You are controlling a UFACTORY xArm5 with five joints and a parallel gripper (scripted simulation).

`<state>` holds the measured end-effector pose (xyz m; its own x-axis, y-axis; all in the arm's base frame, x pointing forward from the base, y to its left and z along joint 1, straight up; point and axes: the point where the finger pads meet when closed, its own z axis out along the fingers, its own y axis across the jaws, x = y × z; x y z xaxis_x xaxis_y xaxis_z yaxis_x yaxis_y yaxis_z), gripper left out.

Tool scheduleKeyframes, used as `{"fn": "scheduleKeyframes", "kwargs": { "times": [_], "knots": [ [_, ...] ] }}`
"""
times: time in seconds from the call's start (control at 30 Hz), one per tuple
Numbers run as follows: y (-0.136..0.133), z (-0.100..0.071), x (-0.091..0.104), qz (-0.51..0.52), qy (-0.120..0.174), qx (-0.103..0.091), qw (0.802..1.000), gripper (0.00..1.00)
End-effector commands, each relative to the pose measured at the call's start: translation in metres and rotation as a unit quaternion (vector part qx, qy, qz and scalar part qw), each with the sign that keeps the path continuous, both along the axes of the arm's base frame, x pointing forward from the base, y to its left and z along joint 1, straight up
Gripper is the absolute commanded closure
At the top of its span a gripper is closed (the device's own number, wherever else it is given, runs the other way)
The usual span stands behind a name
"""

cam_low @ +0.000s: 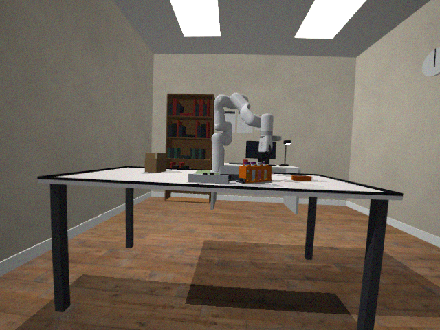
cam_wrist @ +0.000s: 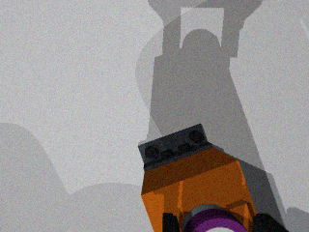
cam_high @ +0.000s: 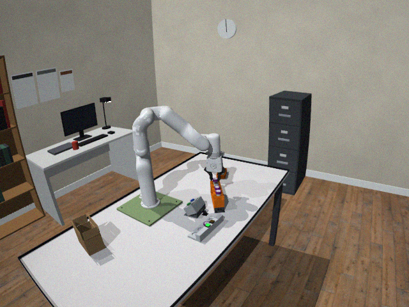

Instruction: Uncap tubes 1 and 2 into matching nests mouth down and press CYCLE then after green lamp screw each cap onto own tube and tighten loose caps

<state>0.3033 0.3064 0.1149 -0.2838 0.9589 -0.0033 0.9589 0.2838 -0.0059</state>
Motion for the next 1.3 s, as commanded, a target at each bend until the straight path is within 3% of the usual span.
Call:
{"fn": "scheduleKeyframes", "kwargs": {
  "times": [0.0,0.07,0.33,0.57,0.63,0.67,0.83,1.2,1.23,1.27],
  "knots": [
    [0.0009,0.0014,0.0009,0.139,-0.003,0.000,0.990,0.54],
    [0.0009,0.0014,0.0009,0.139,-0.003,0.000,0.990,0.54],
    [0.0009,0.0014,0.0009,0.304,-0.002,0.000,0.953,0.54],
    [0.0009,0.0014,0.0009,0.420,-0.001,0.000,0.908,0.54],
    [0.0009,0.0014,0.0009,0.420,-0.001,0.000,0.908,0.54],
    [0.0009,0.0014,0.0009,0.466,-0.001,0.000,0.885,0.54],
    [0.0009,0.0014,0.0009,0.537,0.000,0.000,0.843,0.54],
    [0.0009,0.0014,0.0009,0.538,0.000,0.000,0.843,0.54],
    [0.0009,0.0014,0.0009,0.538,0.000,0.000,0.843,1.00],
    [0.0009,0.0014,0.0009,0.538,0.000,0.000,0.843,1.00]
  ]
}}
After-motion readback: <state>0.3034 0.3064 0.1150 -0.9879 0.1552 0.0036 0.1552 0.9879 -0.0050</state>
